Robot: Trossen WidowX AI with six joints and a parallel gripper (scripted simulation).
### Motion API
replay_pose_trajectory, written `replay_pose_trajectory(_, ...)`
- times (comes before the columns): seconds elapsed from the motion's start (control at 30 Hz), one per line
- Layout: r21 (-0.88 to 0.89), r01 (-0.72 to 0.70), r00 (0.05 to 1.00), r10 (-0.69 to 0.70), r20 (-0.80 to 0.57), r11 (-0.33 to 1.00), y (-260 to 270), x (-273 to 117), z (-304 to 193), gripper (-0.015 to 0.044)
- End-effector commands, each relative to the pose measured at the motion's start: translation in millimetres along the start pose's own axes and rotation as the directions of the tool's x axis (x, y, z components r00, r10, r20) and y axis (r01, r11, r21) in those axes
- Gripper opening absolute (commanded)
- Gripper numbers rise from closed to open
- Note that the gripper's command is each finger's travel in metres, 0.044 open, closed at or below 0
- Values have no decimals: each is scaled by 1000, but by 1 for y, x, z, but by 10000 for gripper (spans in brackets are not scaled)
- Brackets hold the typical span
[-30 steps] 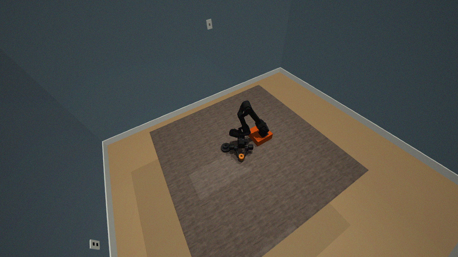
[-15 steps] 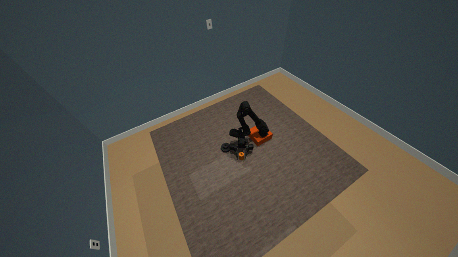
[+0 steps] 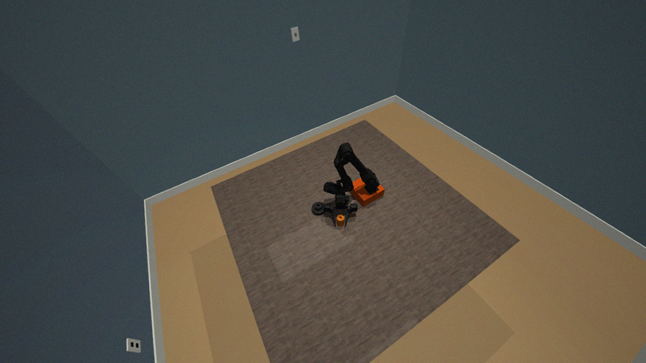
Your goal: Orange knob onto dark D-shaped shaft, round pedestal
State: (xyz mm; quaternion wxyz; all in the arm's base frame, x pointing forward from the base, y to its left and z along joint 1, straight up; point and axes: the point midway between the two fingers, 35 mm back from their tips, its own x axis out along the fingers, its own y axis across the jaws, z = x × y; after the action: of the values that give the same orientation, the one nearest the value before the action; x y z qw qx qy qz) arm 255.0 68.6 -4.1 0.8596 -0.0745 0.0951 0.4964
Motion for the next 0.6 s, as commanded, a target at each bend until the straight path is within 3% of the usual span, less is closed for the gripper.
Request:
replay_pose_trajectory(0.0,1,1,1000,-1,0,1000,0,0,0,260)
replay_pose_trajectory(0.03,1,1,1000,-1,0,1000,0,0,0,260)
replay_pose_trajectory(0.27,1,1,1000,-1,0,1000,0,0,0,440)
replay_pose_trajectory(0.57,1,1,1000,-1,0,1000,-1,0,1,440)
